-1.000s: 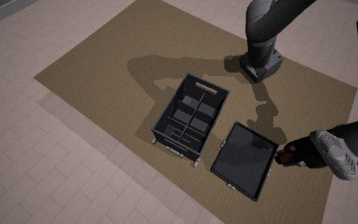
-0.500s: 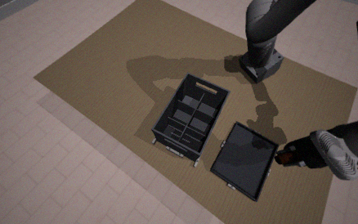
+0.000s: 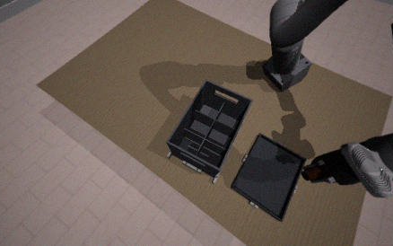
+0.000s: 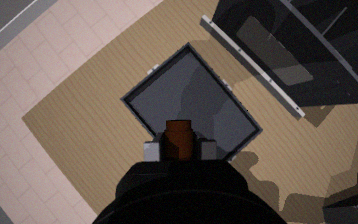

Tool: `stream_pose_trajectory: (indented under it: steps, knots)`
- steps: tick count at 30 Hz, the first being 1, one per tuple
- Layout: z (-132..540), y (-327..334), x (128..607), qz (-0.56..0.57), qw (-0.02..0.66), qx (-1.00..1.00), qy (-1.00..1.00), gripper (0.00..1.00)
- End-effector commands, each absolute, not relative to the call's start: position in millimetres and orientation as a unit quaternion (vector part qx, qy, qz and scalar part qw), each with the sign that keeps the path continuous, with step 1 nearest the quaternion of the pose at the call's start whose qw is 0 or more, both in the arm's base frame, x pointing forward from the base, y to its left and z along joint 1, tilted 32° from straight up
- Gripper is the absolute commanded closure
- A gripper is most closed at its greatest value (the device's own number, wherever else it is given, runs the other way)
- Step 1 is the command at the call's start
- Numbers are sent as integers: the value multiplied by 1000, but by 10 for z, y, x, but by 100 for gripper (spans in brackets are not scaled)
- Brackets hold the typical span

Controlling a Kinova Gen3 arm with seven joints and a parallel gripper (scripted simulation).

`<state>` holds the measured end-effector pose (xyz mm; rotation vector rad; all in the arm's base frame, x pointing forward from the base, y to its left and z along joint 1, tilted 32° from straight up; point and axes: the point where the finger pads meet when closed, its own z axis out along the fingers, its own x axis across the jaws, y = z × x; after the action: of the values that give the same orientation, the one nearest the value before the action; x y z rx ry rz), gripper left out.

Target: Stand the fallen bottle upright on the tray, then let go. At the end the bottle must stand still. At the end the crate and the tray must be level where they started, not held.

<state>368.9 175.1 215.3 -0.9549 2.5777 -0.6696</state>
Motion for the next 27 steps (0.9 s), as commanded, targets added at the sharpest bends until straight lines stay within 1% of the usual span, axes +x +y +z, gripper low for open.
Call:
stream_pose_trajectory:
  steps: [1, 27]
  knots:
    - [2152, 1760, 3686, -237, 156, -334, 899, 100]
    - [2149, 1766, 3681, -300, 179, -323, 880, 100]
